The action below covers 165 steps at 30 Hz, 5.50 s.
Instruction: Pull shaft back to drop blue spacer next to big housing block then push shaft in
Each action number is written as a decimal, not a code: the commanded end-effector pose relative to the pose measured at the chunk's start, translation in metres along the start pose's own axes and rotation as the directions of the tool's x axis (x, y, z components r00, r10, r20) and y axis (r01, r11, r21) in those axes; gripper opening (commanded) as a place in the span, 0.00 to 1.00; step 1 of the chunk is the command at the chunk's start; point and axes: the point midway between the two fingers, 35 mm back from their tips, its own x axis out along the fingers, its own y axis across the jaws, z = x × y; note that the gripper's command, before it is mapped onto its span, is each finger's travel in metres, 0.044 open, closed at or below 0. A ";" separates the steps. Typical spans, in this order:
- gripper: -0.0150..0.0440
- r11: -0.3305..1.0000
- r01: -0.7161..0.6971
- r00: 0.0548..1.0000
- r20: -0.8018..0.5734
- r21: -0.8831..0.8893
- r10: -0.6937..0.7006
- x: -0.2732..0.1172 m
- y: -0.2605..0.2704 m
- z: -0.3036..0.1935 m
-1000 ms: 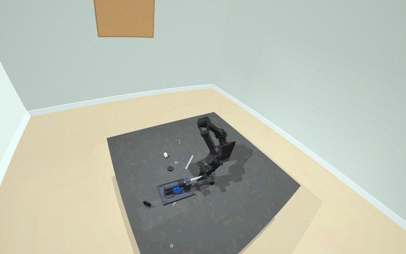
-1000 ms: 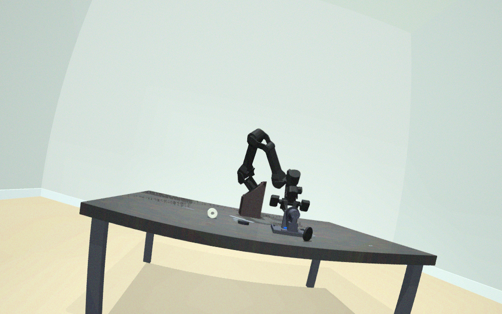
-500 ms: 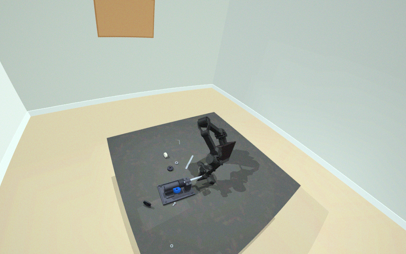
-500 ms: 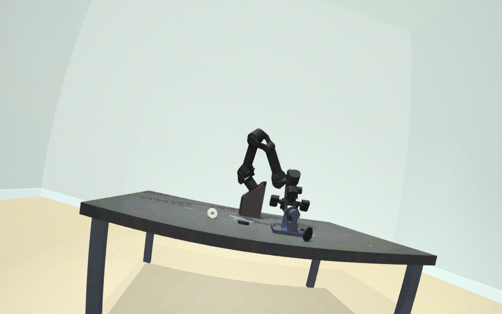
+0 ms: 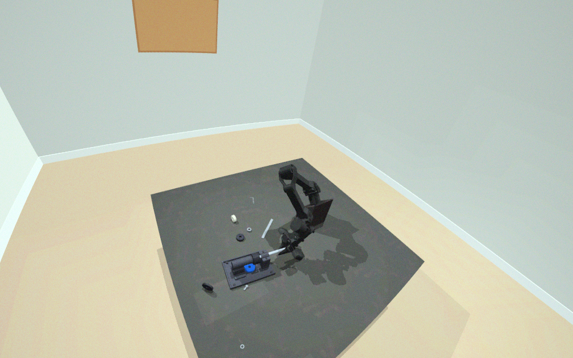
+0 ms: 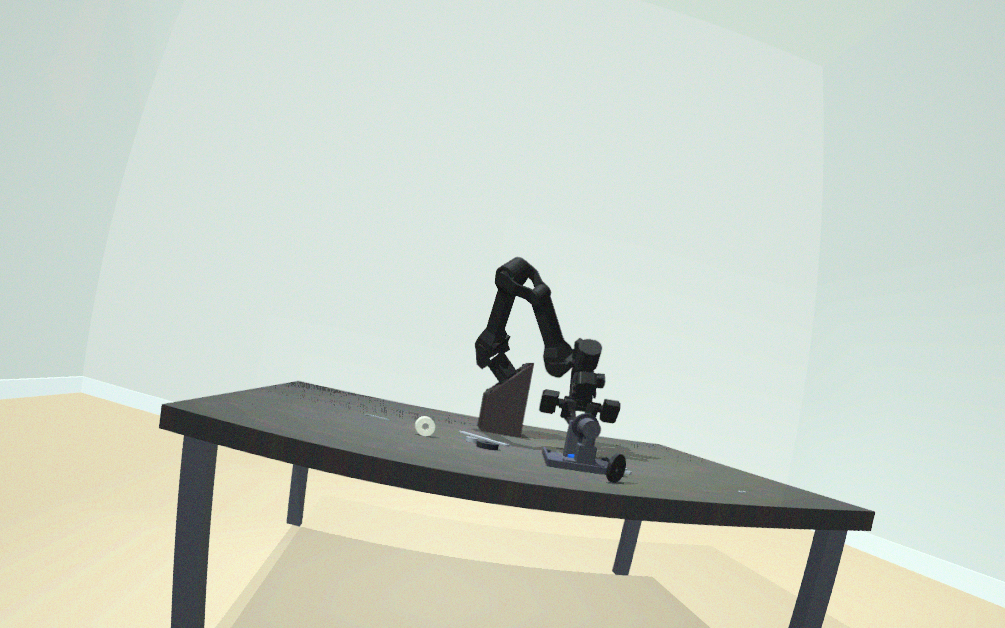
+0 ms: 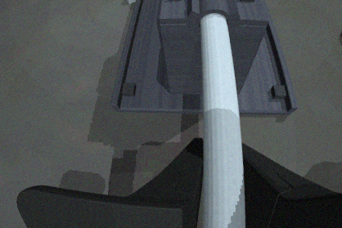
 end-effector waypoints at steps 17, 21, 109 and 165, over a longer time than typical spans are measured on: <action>0.25 1.000 0.005 1.000 0.001 0.003 -0.005 0.002 -0.001 0.002; 0.25 1.000 0.005 1.000 0.001 0.003 -0.005 0.002 -0.001 0.003; 0.25 1.000 0.005 1.000 0.001 0.003 -0.005 0.010 -0.001 0.010; 0.25 1.000 0.006 1.000 0.002 0.003 -0.006 0.026 -0.002 0.026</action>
